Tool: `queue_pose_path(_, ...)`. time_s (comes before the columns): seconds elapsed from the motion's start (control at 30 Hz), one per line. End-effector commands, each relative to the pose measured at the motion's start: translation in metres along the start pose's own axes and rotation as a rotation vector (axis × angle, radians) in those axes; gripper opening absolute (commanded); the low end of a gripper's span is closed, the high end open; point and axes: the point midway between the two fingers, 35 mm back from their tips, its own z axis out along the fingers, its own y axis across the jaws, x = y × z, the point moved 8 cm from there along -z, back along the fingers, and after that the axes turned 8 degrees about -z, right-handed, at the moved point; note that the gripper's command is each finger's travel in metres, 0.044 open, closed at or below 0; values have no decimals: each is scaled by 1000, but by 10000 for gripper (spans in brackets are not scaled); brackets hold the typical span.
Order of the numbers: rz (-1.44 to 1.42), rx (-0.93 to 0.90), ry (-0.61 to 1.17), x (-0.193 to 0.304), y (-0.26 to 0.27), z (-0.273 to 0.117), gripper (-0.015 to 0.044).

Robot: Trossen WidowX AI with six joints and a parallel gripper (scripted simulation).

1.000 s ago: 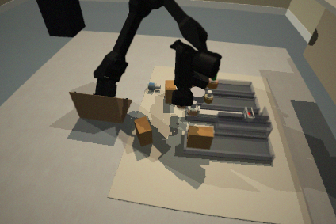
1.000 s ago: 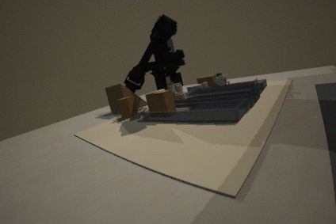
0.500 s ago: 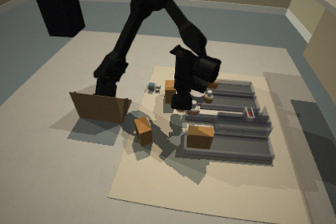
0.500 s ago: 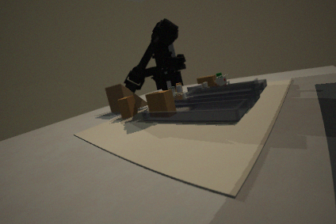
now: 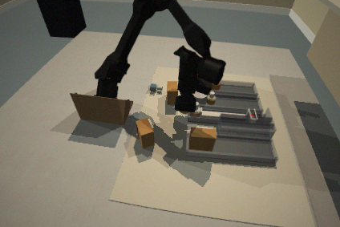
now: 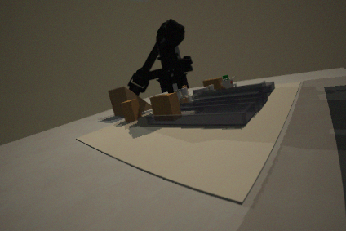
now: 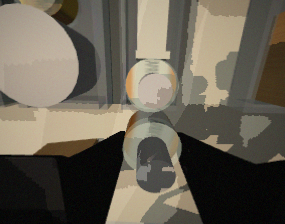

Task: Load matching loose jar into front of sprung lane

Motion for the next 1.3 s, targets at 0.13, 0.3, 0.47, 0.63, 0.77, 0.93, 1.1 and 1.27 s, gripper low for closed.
queue_pose_path(0.13,-1,0,-8,-6,-1,-1,0)
queue_pose_path(0.3,-1,0,-8,-8,-1,-1,0)
queue_pose_path(0.47,-1,0,-8,-11,-2,-1,0)
queue_pose_path(0.63,-1,0,-8,-13,-2,-1,0)
queue_pose_path(0.77,-1,0,-8,-15,-2,-1,0)
queue_pose_path(0.93,-1,0,-9,-17,-2,-1,0)
queue_pose_path(1.1,-2,0,-9,-20,-3,-1,0)
queue_pose_path(1.27,-2,0,-9,-22,-3,-1,0)
